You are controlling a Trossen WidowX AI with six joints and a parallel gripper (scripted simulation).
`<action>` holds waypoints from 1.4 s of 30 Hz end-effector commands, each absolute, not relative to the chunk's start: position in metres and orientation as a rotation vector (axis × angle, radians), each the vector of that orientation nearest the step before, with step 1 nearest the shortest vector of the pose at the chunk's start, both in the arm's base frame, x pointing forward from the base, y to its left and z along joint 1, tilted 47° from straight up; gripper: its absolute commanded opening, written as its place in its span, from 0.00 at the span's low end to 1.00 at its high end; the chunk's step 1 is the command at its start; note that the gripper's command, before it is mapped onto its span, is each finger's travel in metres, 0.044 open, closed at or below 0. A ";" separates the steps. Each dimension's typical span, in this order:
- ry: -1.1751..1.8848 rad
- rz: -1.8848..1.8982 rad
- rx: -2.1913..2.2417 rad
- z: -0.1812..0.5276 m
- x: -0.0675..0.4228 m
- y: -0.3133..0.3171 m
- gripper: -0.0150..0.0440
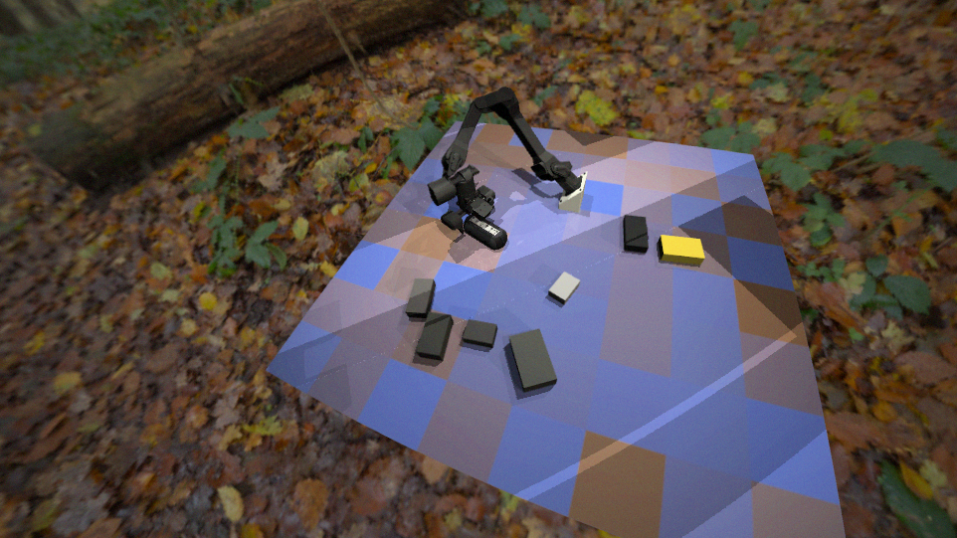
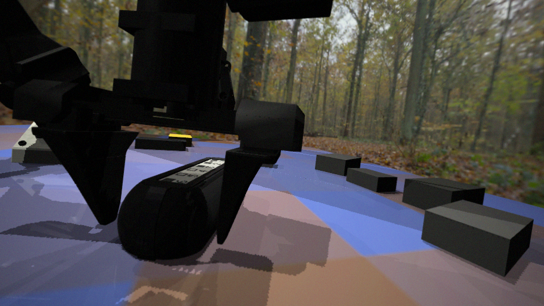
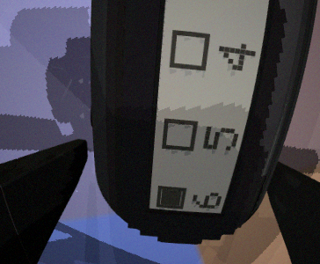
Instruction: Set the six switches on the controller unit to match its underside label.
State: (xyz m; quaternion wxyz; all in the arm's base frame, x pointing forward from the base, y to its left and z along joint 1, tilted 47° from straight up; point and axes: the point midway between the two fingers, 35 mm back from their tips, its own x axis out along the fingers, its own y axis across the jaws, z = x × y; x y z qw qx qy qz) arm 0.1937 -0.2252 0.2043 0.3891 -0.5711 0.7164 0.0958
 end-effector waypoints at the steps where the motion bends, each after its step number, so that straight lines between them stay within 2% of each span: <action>1: 1.821 0.243 -1.452 0.205 0.194 -0.225 1.00; 10: 1.820 0.251 -1.447 0.190 0.221 -0.161 1.00; 29: 1.820 0.250 -1.448 0.190 0.222 -0.160 1.00; 32: 1.803 0.194 -1.423 0.191 0.221 -0.159 0.87; 42: 1.420 -0.489 -0.970 0.206 0.207 -0.141 0.42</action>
